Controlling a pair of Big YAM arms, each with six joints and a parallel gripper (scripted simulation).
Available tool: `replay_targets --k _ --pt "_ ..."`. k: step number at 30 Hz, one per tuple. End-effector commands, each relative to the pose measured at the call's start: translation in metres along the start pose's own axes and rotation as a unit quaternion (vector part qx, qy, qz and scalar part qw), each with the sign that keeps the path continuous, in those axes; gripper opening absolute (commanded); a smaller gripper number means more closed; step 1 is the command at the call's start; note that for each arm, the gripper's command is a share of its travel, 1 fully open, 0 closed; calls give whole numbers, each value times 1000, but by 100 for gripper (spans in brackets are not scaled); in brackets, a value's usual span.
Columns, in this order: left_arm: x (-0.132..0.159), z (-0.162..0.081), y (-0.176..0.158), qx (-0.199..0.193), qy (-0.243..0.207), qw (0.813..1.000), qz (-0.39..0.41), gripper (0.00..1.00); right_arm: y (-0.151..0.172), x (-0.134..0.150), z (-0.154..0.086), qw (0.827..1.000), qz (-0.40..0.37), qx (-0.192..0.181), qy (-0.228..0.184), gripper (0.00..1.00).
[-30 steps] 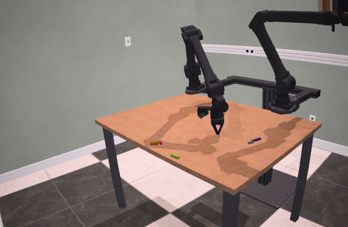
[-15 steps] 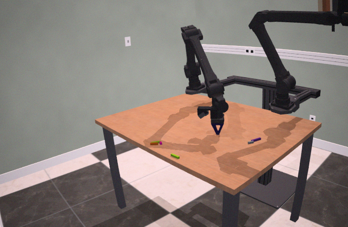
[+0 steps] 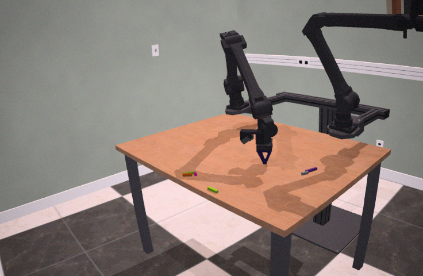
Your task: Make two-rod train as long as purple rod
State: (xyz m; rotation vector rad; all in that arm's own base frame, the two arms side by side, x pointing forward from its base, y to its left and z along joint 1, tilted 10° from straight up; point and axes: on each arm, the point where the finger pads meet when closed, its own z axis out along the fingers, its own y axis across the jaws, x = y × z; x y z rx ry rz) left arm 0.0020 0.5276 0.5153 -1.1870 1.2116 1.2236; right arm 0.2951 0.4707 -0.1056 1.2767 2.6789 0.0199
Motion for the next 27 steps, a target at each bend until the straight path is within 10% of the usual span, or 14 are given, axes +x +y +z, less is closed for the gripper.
replay_targets --k 1,23,27 --pt "-16 -5 7 -8 -22 1000 -7 100 22 3 -19 1000 4 -24 9 23" --pt "-16 -5 7 -8 -22 1000 -7 100 24 10 -116 999 6 -33 14 23" --pt "-16 -5 7 -8 -22 1000 -7 100 -4 4 -82 1000 -4 8 -5 23"
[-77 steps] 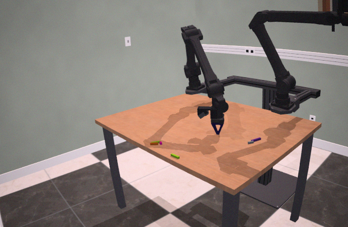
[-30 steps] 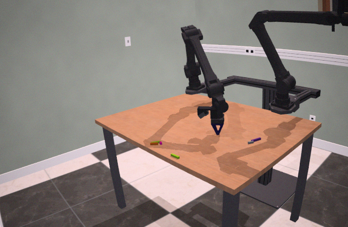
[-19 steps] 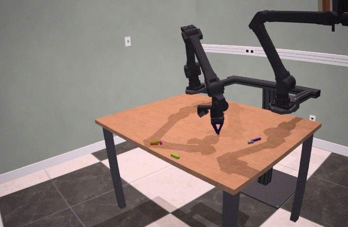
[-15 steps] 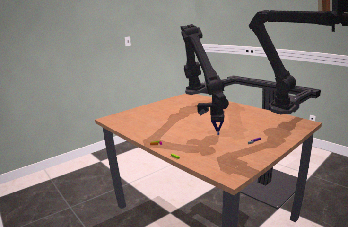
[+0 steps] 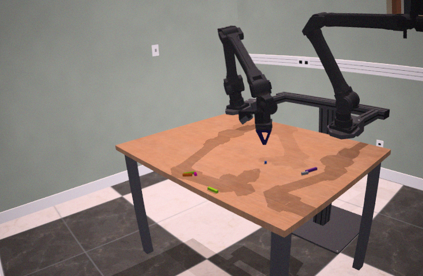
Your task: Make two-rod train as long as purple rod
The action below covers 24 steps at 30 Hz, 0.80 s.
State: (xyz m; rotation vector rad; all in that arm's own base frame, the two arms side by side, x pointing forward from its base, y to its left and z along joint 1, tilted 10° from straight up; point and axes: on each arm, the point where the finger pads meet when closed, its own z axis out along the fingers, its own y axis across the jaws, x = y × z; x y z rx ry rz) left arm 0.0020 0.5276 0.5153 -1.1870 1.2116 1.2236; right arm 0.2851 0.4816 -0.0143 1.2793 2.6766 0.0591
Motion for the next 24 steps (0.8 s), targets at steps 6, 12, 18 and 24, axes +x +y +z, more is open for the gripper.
replay_targets --k 6,12,18,24 --pt "-16 -5 7 -8 -22 1000 -7 100 2 5 -12 1000 -2 -1 -1 100" --pt "-16 -5 7 -8 -22 1000 -7 100 2 5 -12 1000 -2 -1 -1 100" --pt "-16 -5 7 -8 -22 1000 -7 100 2 5 -12 1000 -2 -1 -1 100" --pt "-16 -5 7 -8 -22 1000 -7 100 2 5 -12 1000 -2 -1 -1 100"
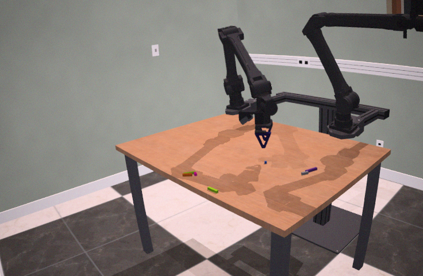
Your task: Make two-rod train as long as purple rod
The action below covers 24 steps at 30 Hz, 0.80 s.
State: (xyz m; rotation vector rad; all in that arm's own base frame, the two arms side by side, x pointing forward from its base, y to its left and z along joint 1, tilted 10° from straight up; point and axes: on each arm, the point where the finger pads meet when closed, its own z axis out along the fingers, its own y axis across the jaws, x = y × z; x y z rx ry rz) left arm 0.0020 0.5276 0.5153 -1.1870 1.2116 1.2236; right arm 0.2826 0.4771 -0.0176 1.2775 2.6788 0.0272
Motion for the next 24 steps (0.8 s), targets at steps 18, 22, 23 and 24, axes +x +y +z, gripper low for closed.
replay_targets --k 18,22,23,24 --pt "-16 -5 7 -8 -22 1000 -7 100 19 6 -8 1000 -16 -10 3 100" --pt "-16 -5 7 -8 -22 1000 -7 100 27 -1 -7 999 -40 -9 2 100" --pt "-16 -5 7 -8 -22 1000 -7 100 30 -1 -7 999 -52 -10 2 100" --pt "-16 -5 7 -8 -22 1000 -7 100 30 -1 -7 999 -52 -10 2 100"
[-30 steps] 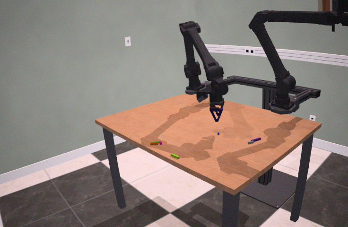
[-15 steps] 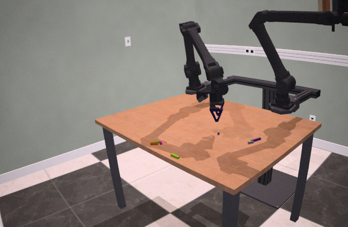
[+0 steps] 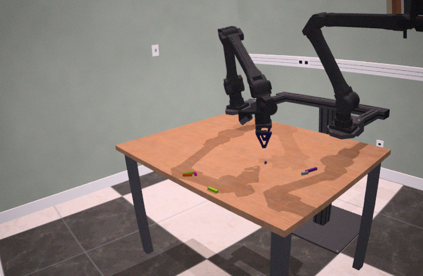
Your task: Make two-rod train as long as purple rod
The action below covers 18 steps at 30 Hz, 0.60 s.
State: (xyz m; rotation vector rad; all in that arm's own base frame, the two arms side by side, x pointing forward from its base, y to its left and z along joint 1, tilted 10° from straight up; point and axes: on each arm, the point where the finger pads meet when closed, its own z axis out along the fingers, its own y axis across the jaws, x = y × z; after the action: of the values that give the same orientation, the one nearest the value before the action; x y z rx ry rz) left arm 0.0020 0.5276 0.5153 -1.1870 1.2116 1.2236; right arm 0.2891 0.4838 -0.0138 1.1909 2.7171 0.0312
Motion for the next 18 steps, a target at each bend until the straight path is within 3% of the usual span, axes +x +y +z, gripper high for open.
replay_targets --k 1,13,18 --pt "-16 -5 7 -8 -22 1000 -7 100 20 -3 -4 1000 -20 -6 0 100" --pt "-16 -5 7 -8 -22 1000 -7 100 56 -7 -4 977 -215 -7 0 100" --pt "-16 -5 7 -8 -22 1000 -7 100 65 -11 -4 966 -257 -7 0 100"
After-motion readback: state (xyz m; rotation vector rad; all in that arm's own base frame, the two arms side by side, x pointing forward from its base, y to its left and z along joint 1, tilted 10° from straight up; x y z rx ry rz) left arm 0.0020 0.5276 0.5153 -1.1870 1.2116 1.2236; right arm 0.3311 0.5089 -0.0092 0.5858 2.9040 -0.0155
